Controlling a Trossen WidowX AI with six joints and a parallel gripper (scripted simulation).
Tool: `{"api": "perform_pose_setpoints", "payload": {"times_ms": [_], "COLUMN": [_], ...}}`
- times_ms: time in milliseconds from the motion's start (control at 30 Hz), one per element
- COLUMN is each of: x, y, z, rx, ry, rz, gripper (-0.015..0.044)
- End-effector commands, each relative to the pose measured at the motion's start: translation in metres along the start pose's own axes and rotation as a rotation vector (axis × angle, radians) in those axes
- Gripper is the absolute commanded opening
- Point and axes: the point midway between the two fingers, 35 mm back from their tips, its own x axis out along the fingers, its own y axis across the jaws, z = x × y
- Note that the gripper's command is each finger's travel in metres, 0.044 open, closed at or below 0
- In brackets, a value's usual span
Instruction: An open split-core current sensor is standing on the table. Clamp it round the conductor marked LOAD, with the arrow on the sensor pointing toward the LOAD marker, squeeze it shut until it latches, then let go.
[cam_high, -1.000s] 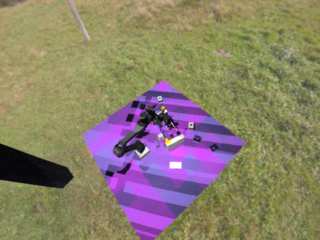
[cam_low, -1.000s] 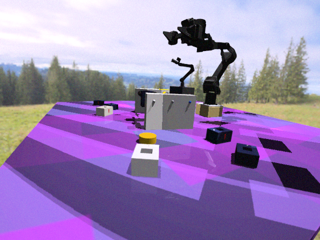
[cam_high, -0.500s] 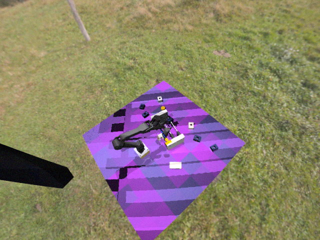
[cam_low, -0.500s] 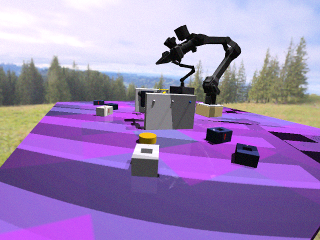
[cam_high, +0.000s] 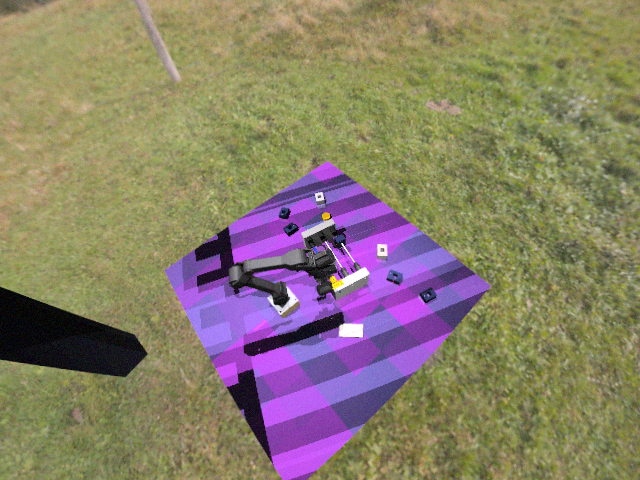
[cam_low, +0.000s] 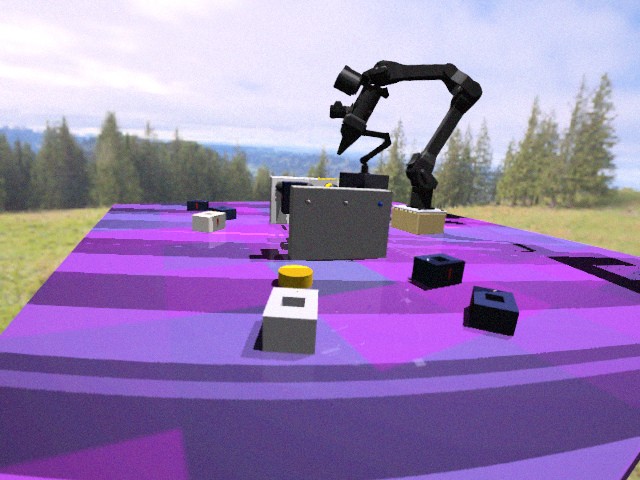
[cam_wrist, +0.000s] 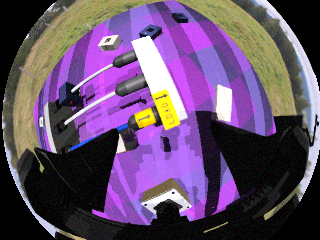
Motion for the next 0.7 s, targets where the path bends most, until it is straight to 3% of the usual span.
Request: {"api": "perform_pose_setpoints", "payload": {"times_ms": [0,533,667], "x": [-0.003,-0.003,0.013], "y": [-0.006,-0.006,0.019], "z": [-0.004,-0.004,-0.016], "rx": [0.024,0.024,-0.032], "ry": [0.031,0.031,0.063], "rz": [-0.015,-0.015,0.017], "gripper": [0.044,0.044,0.0335]}}
